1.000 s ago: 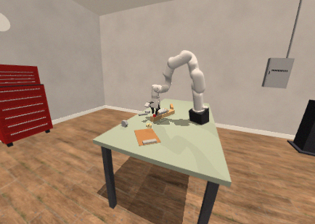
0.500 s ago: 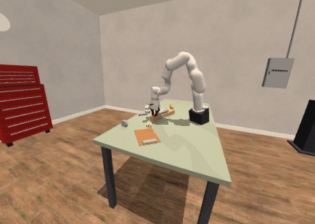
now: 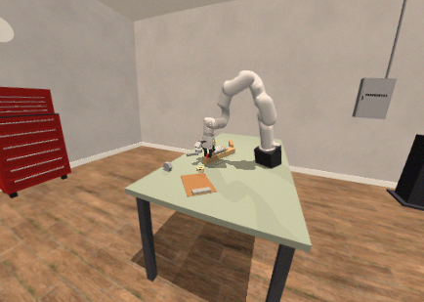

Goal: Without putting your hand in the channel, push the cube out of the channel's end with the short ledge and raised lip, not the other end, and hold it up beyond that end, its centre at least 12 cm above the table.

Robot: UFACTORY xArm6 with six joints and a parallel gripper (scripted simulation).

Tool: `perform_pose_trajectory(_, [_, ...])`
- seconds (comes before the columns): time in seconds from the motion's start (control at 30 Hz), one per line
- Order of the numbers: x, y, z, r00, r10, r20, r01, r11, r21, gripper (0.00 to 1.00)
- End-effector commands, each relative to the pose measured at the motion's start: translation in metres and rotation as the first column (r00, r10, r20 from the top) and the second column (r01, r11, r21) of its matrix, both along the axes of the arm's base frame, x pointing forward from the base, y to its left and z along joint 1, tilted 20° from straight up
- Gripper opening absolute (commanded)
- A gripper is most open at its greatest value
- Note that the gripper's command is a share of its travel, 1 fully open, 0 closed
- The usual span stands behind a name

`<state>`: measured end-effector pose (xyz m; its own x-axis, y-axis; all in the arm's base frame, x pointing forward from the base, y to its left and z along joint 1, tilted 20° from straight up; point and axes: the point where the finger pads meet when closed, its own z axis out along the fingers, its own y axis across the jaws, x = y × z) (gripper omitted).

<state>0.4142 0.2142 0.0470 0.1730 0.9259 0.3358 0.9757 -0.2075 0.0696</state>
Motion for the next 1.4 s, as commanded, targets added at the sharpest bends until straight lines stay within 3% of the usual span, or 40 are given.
perform_pose_trajectory(0.0, [0.001,0.000,0.001,1.000,0.000,0.003,0.000,1.000,0.001,0.00])
perform_pose_trajectory(1.13, [0.001,0.000,0.002,1.000,0.000,0.003,0.000,1.000,0.001,0.00])
perform_pose_trajectory(1.37, [-0.003,-0.009,0.027,1.000,0.000,0.003,0.000,1.000,0.001,0.00])
